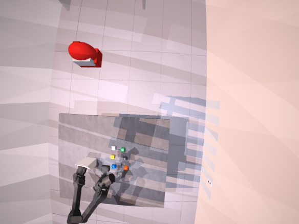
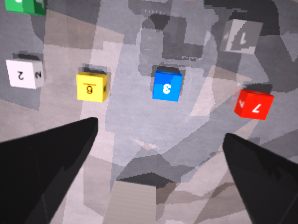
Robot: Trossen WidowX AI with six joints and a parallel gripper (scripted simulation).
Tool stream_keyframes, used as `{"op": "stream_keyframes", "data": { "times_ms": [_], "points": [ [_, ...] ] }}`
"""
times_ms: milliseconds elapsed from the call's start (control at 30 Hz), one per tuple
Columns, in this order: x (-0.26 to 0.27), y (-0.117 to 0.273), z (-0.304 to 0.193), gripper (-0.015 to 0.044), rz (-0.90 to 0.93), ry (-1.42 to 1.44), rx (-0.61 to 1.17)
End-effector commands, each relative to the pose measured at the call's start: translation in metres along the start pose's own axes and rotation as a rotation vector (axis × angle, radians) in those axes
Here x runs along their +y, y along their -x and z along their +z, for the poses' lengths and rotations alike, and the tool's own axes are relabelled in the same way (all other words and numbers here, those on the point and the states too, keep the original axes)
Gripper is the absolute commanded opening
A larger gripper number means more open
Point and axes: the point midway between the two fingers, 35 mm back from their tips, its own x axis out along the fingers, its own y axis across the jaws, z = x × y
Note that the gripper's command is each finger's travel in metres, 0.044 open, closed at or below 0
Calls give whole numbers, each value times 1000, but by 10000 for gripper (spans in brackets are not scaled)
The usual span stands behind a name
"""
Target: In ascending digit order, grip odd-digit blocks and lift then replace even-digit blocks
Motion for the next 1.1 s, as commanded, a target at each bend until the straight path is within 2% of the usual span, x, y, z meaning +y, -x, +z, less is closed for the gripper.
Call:
{"op": "stream_keyframes", "data": {
  "times_ms": [0, 167, 400, 1067],
  "points": [
    [1, 0, -1, 400, 2, -4, 3],
    [3, 0, -1, 400, 2, -4, 2],
    [82, 0, -12, 400, 7, -4, 2],
    [84, 0, -13, 400, 6, -5, 2]
  ]
}}
